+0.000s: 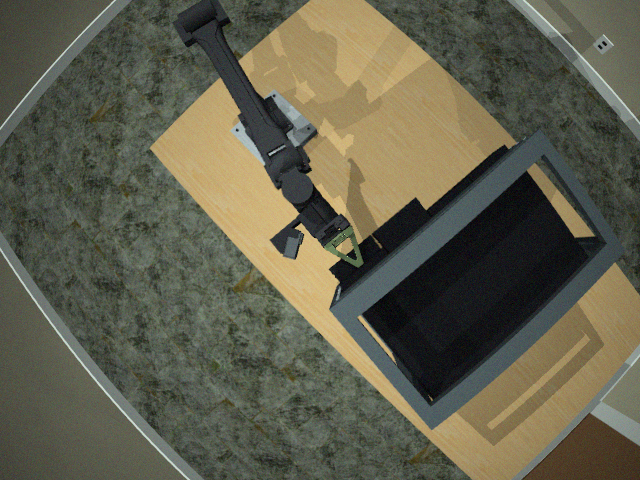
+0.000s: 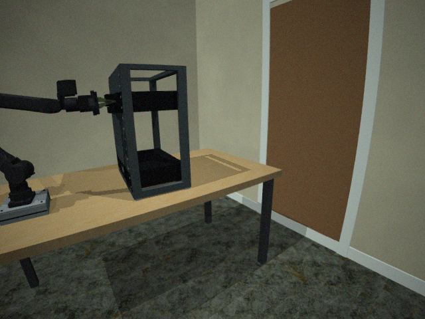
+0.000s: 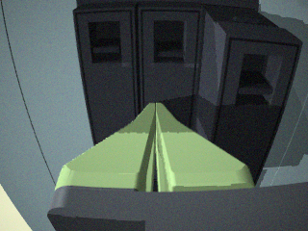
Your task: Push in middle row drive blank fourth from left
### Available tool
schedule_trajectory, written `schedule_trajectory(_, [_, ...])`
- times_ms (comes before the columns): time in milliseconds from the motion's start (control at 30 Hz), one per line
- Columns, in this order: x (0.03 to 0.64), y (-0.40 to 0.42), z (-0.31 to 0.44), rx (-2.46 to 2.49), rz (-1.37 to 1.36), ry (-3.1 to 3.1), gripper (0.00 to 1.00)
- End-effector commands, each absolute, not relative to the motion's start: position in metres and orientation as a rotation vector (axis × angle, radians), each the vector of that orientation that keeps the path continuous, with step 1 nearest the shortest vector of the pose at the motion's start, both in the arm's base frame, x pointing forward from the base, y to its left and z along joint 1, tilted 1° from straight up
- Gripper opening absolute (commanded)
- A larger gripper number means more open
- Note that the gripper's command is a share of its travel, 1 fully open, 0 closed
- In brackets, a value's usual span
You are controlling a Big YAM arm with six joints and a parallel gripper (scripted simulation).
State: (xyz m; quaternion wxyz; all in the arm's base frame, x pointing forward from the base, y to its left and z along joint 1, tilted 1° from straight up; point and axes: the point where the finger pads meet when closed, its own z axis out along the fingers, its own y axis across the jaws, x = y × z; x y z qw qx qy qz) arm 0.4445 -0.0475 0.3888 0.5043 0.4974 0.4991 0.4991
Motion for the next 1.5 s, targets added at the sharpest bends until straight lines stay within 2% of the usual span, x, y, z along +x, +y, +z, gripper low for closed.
schedule_trajectory(0, [0.463,-0.044,0.414,1.156,1.228,1.181,0.00])
schedule_trajectory(1067, [0.461,-0.044,0.404,1.169,1.223,1.192,0.00])
schedule_trajectory(1167, [0.451,-0.048,0.370,1.234,1.193,1.235,0.00])
schedule_trajectory(1467, [0.400,-0.051,0.377,1.220,1.193,1.213,0.00])
